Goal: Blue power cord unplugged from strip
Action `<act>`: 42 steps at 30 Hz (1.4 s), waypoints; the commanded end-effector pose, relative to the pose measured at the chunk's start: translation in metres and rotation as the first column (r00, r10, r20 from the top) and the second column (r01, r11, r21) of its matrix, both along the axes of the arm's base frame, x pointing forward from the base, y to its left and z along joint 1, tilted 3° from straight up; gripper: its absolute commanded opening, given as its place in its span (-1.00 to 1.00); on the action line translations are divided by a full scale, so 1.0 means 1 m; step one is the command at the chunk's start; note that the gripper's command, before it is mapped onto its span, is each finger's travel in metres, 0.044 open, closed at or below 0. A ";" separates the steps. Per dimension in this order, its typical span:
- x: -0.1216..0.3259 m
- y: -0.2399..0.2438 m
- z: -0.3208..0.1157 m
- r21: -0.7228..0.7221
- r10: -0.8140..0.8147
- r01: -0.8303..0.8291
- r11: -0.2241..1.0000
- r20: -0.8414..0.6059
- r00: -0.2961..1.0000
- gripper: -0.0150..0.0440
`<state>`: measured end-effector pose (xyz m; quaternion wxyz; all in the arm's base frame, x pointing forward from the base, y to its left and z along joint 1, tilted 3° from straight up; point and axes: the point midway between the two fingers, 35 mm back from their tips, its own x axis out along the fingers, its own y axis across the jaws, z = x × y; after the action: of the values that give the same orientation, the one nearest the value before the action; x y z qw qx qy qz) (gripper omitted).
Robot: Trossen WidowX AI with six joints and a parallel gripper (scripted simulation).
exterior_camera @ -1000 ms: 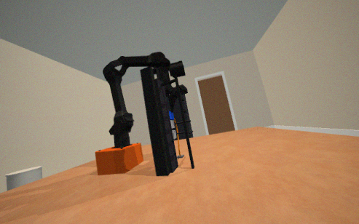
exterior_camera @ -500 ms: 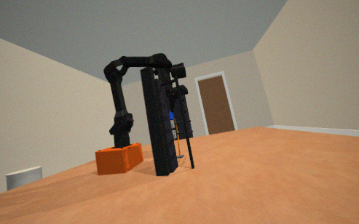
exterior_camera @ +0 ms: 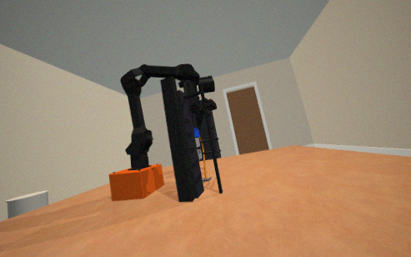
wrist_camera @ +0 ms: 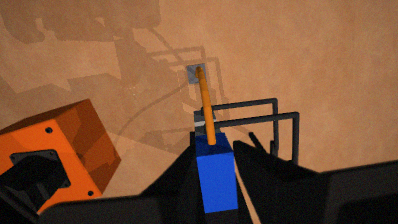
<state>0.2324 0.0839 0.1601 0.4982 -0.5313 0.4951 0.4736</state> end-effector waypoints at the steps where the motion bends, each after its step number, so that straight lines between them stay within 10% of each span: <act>1: 0.000 0.031 0.003 0.074 0.042 -0.042 0.996 0.004 0.999 -0.49; 8: -0.003 0.042 0.004 0.075 0.042 -0.042 0.996 0.003 0.999 -0.49; 14: -0.002 0.025 0.000 0.061 0.013 -0.013 0.998 -0.008 1.000 0.04; 42: -0.002 0.020 0.011 0.074 0.043 -0.043 0.996 0.003 0.999 0.05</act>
<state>0.2298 0.1065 0.1692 0.5058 -0.5228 0.4687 0.5012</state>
